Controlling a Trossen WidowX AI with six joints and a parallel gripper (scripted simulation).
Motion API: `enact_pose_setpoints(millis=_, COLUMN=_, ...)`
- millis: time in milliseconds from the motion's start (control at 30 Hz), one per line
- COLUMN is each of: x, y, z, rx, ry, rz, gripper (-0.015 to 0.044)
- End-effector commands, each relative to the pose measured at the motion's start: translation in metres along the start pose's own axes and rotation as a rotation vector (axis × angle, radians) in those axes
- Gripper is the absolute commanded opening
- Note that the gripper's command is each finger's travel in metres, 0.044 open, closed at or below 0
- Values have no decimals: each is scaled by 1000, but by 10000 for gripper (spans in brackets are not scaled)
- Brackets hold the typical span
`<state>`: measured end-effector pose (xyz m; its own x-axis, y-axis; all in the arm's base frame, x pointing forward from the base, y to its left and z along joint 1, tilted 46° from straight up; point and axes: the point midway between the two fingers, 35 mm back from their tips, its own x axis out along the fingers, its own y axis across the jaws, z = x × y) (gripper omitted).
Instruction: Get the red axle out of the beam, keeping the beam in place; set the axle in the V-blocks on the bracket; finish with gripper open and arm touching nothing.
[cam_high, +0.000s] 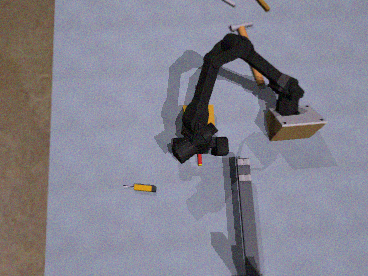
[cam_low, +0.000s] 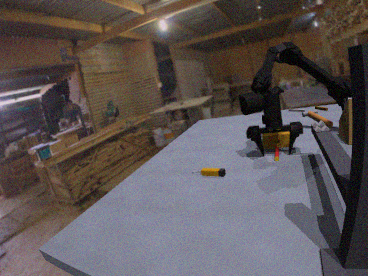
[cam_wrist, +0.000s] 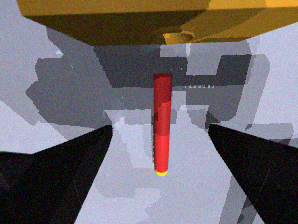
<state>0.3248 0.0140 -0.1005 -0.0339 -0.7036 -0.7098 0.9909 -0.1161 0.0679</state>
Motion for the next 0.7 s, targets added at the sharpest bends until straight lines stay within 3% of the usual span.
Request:
enact_pose_setpoints(millis=0, x=2, y=-1, z=1, rx=-5, ry=-6, rz=-1, gripper=440)
enact_pose_setpoints(millis=33, x=2, y=-1, z=1, rx=-5, ry=-6, rz=-1, gripper=440)
enact_pose_setpoints(millis=533, x=1, y=0, z=0, rx=0, ry=-1, rz=-1, gripper=46)
enact_pose_setpoints(millis=667, x=1, y=0, z=0, rx=0, ry=-1, rz=-1, gripper=20)
